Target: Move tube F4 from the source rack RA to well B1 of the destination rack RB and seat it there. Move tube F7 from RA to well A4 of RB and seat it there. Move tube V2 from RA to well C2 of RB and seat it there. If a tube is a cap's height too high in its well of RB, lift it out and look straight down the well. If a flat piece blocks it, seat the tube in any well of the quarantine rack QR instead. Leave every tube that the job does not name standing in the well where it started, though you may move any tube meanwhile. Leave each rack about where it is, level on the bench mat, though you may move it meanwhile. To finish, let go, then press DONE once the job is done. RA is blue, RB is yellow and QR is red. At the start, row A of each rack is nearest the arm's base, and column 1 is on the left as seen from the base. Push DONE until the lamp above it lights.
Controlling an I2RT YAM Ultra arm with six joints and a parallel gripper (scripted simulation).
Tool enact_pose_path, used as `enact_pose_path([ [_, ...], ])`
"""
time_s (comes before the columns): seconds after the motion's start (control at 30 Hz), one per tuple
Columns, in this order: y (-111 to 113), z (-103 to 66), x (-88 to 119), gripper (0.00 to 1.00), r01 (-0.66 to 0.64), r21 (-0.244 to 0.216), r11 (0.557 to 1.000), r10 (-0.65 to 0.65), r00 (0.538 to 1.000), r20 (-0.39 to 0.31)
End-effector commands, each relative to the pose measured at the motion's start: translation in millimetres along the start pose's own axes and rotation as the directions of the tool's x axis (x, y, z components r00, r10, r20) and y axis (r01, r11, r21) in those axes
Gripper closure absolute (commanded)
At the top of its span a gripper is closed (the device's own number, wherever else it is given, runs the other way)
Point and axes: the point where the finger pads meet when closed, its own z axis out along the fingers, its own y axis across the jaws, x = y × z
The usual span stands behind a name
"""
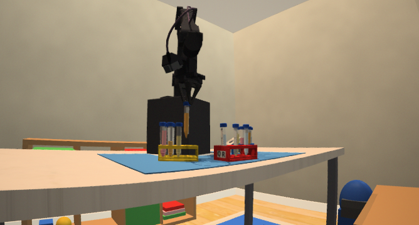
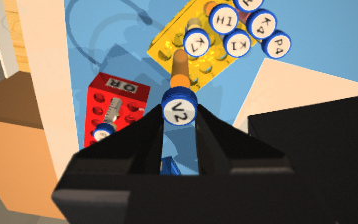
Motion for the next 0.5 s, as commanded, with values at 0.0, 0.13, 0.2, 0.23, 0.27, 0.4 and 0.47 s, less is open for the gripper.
enact_pose_path([
  [0.0, 2.7, 0.5, -9.1, 1.0, -0.006, -0.006, 1.0, 0.006, 1.0, 0.006],
  [0.13, 5.5, 1.8, -11.8, 1.0, -0.006, -0.015, 1.0, 0.007, 1.0, 0.013],
  [0.2, 0.9, 5.0, -7.9, 1.0, -0.006, -0.002, 1.0, 0.006, 1.0, 0.003],
  [0.23, 1.5, 5.0, -8.5, 1.0, -0.006, -0.004, 1.0, 0.006, 1.0, 0.004],
  [0.27, 2.8, 5.0, -9.7, 1.0, -0.007, -0.008, 1.0, 0.007, 1.0, 0.007],
  [0.4, 6.7, 3.7, -13.4, 1.0, -0.007, -0.018, 1.0, 0.007, 1.0, 0.016],
  [0.47, 7.1, 4.4, -13.9, 1.0, -0.007, -0.018, 1.0, 0.007, 1.0, 0.016],
])
